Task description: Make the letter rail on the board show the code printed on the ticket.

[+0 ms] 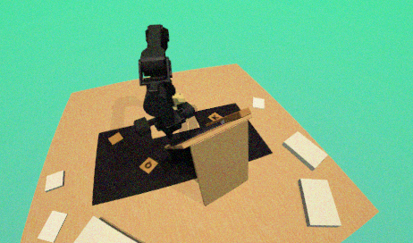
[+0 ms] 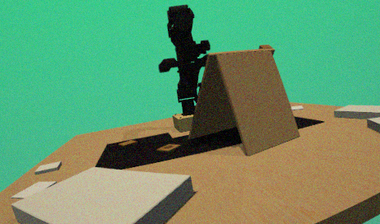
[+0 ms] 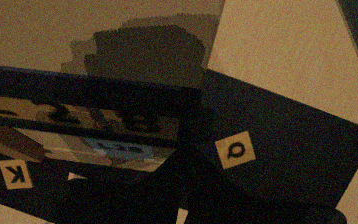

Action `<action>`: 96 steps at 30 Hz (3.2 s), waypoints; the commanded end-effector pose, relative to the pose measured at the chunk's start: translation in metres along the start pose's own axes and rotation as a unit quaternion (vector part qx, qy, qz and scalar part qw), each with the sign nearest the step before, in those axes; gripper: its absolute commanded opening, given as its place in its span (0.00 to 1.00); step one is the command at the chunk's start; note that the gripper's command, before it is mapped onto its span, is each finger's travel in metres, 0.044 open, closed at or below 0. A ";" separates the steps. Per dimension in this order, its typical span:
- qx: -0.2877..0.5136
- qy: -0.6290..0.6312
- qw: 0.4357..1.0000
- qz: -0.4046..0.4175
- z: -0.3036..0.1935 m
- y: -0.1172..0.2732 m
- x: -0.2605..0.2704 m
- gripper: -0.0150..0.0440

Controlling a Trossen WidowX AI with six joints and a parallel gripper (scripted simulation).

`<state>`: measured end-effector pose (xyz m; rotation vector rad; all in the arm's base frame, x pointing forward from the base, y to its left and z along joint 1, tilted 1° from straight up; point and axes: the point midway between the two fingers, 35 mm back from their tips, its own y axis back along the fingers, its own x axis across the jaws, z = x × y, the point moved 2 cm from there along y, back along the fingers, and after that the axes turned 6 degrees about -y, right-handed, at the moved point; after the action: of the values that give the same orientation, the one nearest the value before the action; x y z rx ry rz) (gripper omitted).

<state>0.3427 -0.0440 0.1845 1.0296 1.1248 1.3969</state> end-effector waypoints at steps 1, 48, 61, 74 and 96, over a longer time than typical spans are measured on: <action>0.002 -0.001 1.000 -0.002 0.002 -0.003 0.000 0.25; 0.002 -0.001 1.000 -0.001 0.010 -0.012 0.005 0.25; 0.002 -0.001 1.000 -0.001 0.009 -0.013 0.009 0.25; 0.002 -0.001 1.000 -0.001 0.010 -0.013 0.013 0.25; 0.002 -0.001 1.000 -0.001 -0.001 -0.001 0.012 0.25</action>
<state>0.3442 -0.0316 0.1812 1.0311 1.1262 1.3862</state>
